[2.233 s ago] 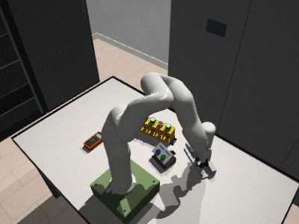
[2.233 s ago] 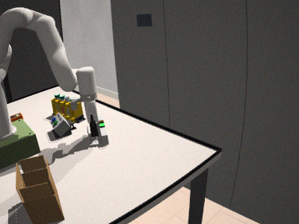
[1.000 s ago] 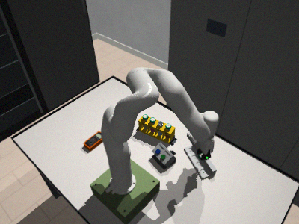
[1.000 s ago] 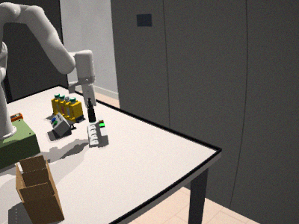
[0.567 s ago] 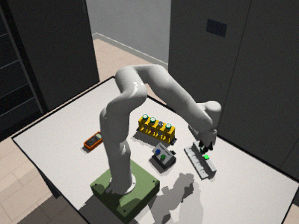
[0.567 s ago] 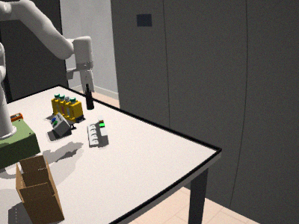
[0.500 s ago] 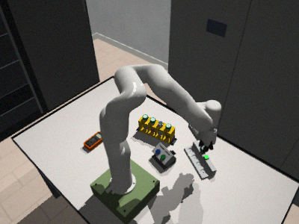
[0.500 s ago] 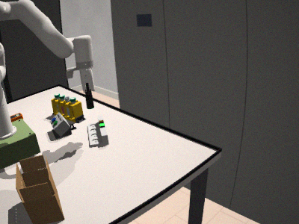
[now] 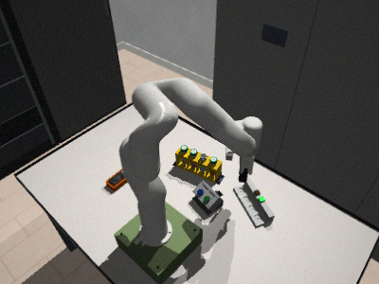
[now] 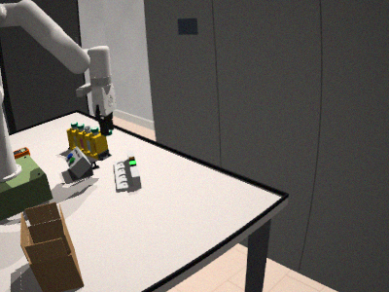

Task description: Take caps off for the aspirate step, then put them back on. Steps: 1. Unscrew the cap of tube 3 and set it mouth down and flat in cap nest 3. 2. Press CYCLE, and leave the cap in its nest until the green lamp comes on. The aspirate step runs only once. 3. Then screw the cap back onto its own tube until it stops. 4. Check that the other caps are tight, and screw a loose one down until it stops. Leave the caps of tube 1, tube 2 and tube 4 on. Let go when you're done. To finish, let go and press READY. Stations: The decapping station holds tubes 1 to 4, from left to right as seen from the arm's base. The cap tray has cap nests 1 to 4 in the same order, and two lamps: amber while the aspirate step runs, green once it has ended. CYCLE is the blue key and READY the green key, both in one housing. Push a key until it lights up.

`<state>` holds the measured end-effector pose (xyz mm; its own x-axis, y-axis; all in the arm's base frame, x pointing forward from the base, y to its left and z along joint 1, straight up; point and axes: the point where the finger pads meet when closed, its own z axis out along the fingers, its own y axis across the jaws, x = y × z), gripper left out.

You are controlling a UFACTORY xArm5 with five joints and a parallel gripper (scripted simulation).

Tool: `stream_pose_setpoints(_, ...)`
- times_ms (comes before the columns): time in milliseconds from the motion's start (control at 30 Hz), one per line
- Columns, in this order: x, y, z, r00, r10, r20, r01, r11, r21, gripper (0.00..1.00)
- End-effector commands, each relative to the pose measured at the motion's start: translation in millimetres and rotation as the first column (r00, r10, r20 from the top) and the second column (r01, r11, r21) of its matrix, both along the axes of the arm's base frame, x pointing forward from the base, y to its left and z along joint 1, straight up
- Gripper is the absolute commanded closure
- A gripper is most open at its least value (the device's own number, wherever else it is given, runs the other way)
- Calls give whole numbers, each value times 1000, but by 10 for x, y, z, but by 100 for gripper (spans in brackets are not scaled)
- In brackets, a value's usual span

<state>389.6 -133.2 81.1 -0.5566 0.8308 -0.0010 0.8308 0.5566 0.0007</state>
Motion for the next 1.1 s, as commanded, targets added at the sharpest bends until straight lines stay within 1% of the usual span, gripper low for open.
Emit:
stream_pose_setpoints(0,48,263,18,1000,-28,9,28,1000,-2,100)
stream_pose_setpoints(33,48,263,18,1000,-28,9,28,1000,-2,100)
stream_pose_setpoints(533,190,1497,16,1000,-28,9,28,1000,-2,100)
stream_pose_setpoints(600,190,1497,16,1000,-28,9,28,1000,-2,100)
stream_pose_setpoints(900,275,2245,16,1000,-28,9,28,1000,-1,100)
stream_pose_setpoints(1067,277,2263,16,1000,-28,9,28,1000,-1,100)
